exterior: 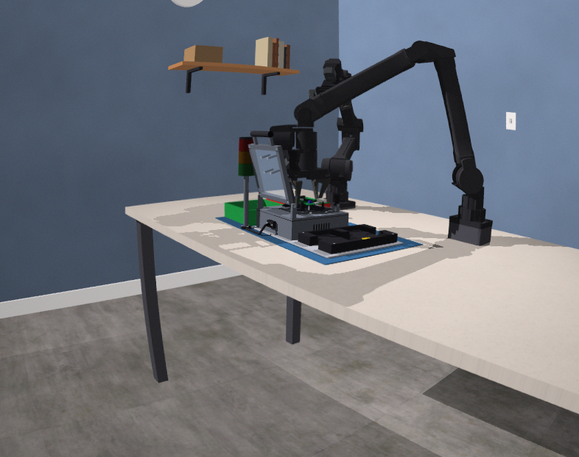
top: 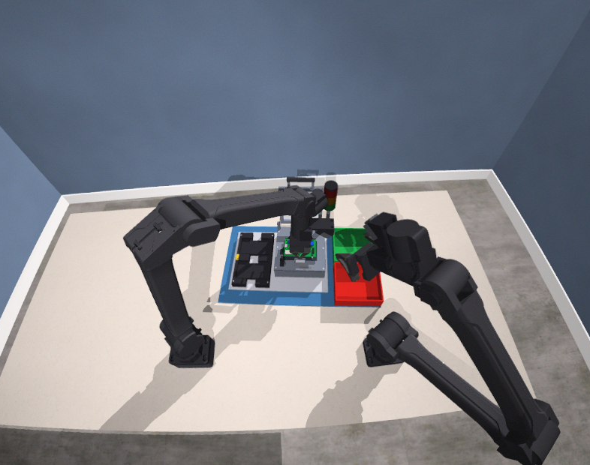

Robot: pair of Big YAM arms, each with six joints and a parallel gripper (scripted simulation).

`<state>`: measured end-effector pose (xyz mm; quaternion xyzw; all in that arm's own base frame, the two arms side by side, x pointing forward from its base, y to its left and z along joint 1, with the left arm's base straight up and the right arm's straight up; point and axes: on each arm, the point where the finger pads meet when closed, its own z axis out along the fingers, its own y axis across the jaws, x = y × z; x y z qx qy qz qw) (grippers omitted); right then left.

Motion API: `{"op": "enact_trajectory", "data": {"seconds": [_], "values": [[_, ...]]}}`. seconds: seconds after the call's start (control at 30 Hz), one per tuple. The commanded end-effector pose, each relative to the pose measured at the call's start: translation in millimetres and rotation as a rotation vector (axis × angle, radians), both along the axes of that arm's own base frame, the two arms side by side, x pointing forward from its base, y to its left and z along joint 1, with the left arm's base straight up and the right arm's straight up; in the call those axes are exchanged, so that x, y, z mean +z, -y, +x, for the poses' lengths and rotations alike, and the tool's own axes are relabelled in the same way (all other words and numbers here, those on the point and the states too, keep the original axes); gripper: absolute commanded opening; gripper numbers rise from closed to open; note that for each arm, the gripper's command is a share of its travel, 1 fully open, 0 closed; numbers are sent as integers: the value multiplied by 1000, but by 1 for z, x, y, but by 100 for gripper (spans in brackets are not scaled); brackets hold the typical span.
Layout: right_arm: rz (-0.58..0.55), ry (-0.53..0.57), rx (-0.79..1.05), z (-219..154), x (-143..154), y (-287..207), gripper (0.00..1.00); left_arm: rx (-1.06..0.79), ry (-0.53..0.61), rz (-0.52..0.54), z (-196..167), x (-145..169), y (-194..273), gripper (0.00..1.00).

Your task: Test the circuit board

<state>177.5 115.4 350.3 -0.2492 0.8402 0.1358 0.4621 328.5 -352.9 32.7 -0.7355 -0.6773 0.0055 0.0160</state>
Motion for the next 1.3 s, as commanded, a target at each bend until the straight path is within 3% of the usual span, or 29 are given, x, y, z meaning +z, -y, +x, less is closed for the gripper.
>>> {"op": "enact_trajectory", "data": {"seconds": [0.0,0.13,0.57,0.8,0.9,1.17,1.27], "values": [[16,22,-9,0,15,2,100,-11,42,-42,10,18,5,69],[16,22,-9,0,15,2,100,2,6,-6,6,-4,4,69],[16,22,-9,0,15,2,100,2,0,5,0,-32,-1,69],[16,22,-9,0,15,2,100,2,3,2,1,-31,0,69],[16,22,-9,0,15,2,100,3,35,-32,10,9,10,69],[16,22,-9,0,15,2,100,0,10,-12,1,-7,2,69],[16,22,-9,0,15,2,100,0,10,-12,1,-7,2,99]]}}
